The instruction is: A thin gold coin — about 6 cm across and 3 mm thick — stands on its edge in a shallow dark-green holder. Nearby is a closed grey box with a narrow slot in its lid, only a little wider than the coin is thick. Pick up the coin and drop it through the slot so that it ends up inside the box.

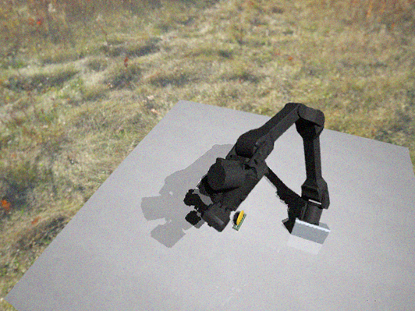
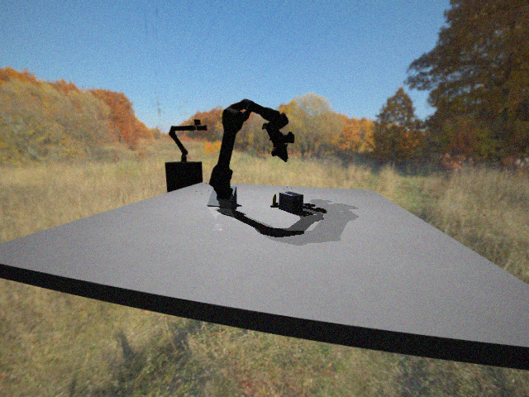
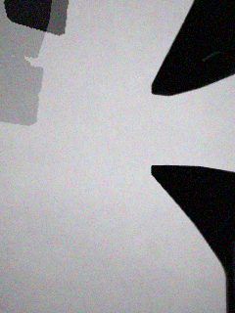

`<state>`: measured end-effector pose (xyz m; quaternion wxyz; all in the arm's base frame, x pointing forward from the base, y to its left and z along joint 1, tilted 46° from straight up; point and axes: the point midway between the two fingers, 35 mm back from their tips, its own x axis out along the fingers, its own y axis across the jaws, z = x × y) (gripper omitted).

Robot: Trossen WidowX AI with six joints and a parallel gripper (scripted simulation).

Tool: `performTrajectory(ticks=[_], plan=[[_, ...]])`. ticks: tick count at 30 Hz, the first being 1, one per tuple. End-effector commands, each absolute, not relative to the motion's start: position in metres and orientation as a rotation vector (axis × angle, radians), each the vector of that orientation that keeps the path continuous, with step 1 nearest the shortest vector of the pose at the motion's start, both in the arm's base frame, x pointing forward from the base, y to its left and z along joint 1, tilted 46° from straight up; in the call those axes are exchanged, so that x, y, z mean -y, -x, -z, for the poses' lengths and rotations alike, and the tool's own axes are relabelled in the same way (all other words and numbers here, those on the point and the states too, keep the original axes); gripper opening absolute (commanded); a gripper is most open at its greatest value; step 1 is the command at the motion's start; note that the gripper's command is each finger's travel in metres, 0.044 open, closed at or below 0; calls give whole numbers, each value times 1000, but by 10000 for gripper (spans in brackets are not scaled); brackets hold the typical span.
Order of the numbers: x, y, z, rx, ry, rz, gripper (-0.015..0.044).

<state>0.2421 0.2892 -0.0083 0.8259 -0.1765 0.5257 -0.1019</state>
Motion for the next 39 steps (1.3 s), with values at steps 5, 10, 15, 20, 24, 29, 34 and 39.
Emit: performTrajectory(ticks=[5,10,15,20,24,29,34,39], plan=[[-188,-246,-16,-944,-273,972,161],[-155,-243,-26,-783,-476,1222,161],[-124,-234,-37,-578,-659,1445,161],[-123,-233,-37,-562,-670,1459,161],[-123,-231,-36,-562,-670,1459,161],[-123,-231,-36,-562,-670,1459,161],[-100,-232,-13,-561,-670,1459,161],[-95,-232,-8,-561,-670,1459,161]])
